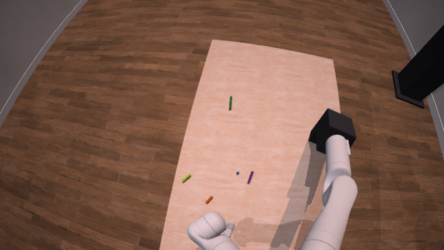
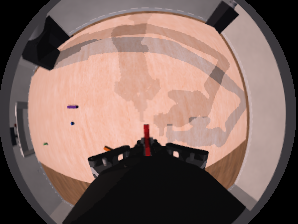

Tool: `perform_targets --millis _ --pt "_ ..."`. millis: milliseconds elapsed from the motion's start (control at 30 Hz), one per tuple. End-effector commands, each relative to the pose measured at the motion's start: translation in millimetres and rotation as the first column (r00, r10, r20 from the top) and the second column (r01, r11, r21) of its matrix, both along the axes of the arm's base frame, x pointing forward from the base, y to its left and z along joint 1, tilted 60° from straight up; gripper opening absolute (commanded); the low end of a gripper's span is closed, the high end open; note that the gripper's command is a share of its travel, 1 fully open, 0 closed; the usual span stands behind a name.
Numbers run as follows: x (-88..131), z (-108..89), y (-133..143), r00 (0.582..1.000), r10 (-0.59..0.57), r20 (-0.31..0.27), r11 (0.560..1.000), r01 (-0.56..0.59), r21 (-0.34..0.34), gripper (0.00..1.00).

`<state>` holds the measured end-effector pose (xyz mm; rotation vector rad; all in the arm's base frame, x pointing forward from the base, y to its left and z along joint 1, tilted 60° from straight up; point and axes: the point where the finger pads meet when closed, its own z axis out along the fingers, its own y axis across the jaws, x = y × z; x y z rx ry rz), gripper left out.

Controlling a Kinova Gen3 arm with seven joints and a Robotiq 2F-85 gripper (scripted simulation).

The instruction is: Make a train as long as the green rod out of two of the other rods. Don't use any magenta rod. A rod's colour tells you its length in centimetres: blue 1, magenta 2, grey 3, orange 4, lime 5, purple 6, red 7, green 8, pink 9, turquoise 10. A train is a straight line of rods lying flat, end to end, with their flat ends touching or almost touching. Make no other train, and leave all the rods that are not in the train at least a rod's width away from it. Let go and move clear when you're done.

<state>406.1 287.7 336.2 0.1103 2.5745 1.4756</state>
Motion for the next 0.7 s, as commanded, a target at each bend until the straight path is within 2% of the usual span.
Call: perform_targets --millis 0,200,533,600,667 --pt "1.8 -10.6 -6.5 1.000 0.007 0.003 1.000 -0.007 -0.010 0.05" --pt "8.1 -28.5 -16.5 0.999 0.030 0.034 0.999 -0.029 -0.024 0.05" --pt "21.8 -82.2 -48.6 0.987 0.099 0.129 0.994 -0.091 -0.063 0.05" --pt "21.8 -82.2 -48.6 0.987 0.099 0.129 0.994 -0.091 -0.063 0.05" --pt "23.8 -94.6 -56.3 0.982 0.115 0.152 0.992 -0.105 -0.071 0.05"
